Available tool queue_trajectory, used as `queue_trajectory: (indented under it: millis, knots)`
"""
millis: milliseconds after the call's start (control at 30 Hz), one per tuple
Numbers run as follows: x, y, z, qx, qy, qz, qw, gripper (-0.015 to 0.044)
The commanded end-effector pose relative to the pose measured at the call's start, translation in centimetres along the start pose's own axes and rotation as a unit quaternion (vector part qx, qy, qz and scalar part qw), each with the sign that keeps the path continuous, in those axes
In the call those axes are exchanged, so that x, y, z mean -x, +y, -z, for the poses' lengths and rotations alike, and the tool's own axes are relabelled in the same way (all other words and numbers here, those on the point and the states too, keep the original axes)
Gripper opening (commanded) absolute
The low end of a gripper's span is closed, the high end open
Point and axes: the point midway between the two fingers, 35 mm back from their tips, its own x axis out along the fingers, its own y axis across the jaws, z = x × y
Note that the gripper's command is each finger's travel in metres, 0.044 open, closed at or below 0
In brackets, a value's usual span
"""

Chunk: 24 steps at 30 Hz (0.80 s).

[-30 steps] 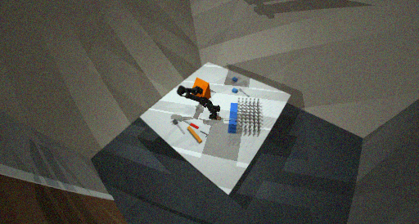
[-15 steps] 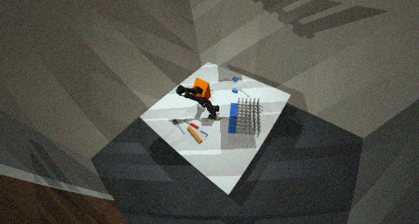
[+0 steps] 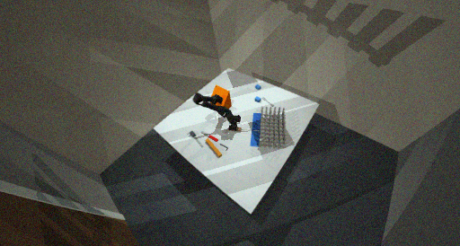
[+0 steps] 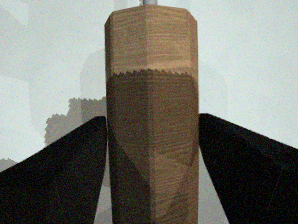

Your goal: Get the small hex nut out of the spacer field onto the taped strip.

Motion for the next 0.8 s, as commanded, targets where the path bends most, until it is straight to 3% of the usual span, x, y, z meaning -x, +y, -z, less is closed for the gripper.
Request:
queue_trajectory:
  millis: [0, 767]
  knots:
    - [0.5, -0.5, -0.4, -0.004, -0.003, 0.006, 1.000, 0.0000]
    - [2.5, -0.8, 1.1, -0.004, -0.004, 0.006, 1.000, 0.0000]
